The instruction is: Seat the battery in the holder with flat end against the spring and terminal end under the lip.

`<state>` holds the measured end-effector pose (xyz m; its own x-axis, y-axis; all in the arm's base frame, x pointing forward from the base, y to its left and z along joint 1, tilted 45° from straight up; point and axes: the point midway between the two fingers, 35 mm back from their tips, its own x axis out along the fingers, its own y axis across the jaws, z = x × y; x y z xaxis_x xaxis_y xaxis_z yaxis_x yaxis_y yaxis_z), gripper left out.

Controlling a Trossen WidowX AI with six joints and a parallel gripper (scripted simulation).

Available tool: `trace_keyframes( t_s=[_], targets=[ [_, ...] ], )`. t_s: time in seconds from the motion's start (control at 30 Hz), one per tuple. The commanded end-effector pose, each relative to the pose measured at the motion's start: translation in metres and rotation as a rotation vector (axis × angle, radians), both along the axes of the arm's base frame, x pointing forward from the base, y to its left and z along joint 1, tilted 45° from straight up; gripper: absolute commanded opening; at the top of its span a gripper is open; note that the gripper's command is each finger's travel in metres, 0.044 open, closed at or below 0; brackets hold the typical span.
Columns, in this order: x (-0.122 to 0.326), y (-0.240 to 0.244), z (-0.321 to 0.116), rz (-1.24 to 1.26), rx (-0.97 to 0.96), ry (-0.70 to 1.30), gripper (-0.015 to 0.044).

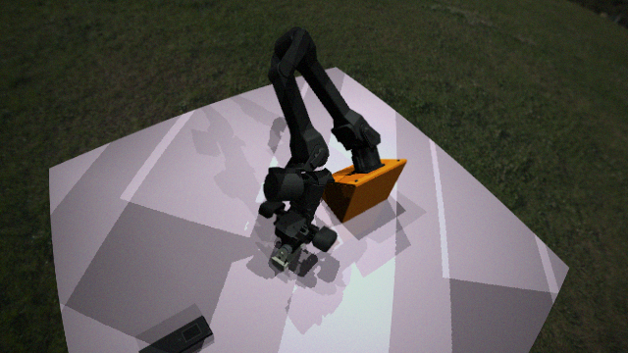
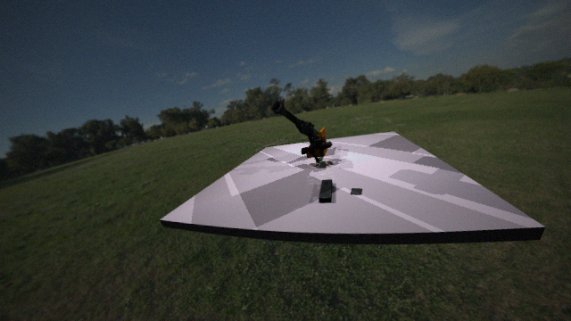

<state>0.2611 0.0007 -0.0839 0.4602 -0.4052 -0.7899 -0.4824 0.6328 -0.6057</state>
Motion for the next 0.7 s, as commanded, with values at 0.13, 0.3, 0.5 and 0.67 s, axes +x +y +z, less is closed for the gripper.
trace_keyframes(
  t_s=[0.13, 0.3, 0.5, 0.67],
  targets=[
    [-0.0092, -0.0036, 0.0011, 0.002, -0.003, 0.009, 0.0087],
    [-0.0084, -0.0031, -0.0002, -0.006, -0.005, 0.018, 0.0087],
    [-0.0066, -0.0019, -0.0031, -0.024, -0.011, 0.04, 0.0087],
    [-0.005, -0.0009, -0.0054, -0.04, -0.014, 0.058, 0.0087]
  ],
)
